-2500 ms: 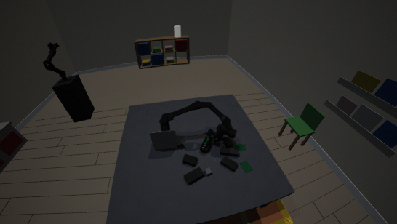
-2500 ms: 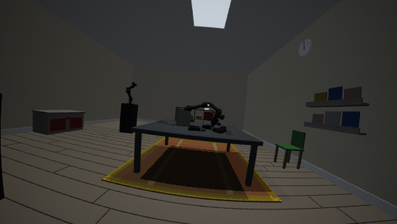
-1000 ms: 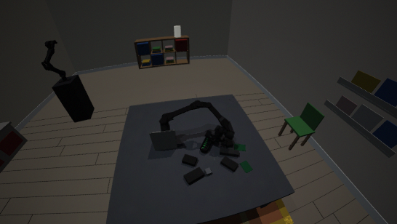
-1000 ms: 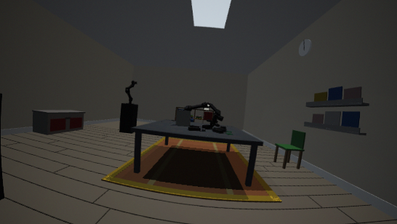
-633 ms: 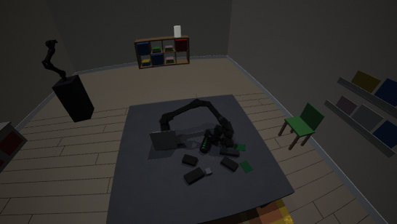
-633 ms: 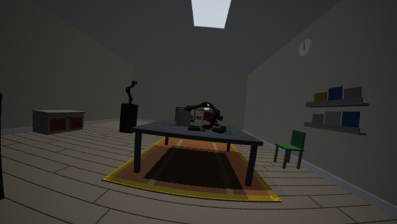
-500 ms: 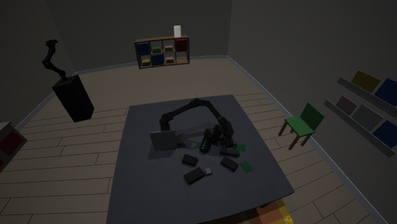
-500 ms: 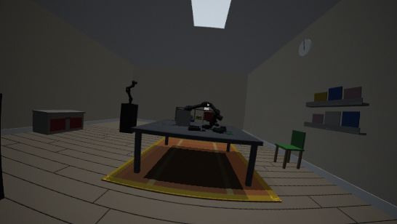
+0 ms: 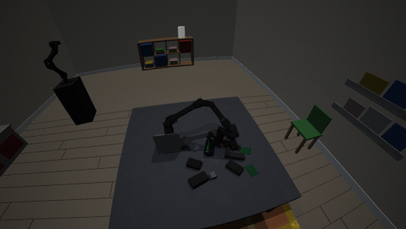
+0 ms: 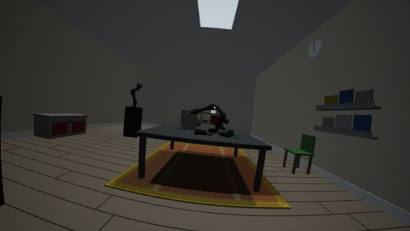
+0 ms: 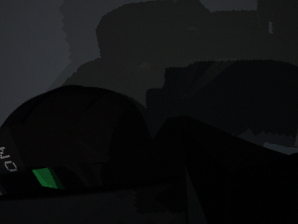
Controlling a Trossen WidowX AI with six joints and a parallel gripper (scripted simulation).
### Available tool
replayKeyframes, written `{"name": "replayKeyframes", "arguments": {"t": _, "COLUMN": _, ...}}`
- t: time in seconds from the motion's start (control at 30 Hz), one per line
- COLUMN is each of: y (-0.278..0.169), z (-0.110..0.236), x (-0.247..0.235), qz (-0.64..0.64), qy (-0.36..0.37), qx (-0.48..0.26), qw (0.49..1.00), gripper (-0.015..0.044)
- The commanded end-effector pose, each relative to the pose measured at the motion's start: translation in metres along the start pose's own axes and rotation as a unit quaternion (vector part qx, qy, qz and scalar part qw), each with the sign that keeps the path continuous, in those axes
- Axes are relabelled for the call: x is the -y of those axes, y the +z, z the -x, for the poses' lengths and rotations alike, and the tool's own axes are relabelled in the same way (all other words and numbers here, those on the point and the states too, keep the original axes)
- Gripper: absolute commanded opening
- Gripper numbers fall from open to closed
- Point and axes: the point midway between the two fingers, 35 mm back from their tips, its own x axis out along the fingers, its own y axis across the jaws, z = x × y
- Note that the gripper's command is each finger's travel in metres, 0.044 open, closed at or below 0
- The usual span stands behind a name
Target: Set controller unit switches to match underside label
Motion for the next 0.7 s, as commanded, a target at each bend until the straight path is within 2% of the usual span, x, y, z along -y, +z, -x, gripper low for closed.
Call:
{"name": "replayKeyframes", "arguments": {"t": 0.0, "y": -0.002, "z": -0.005, "x": -0.008, "qz": -0.008, "qy": 0.008, "qx": -0.003, "qw": 1.000, "gripper": 0.0000}}
{"name": "replayKeyframes", "arguments": {"t": 0.67, "y": -0.004, "z": -0.010, "x": -0.023, "qz": -0.008, "qy": 0.008, "qx": -0.003, "qw": 1.000, "gripper": 0.0000}}
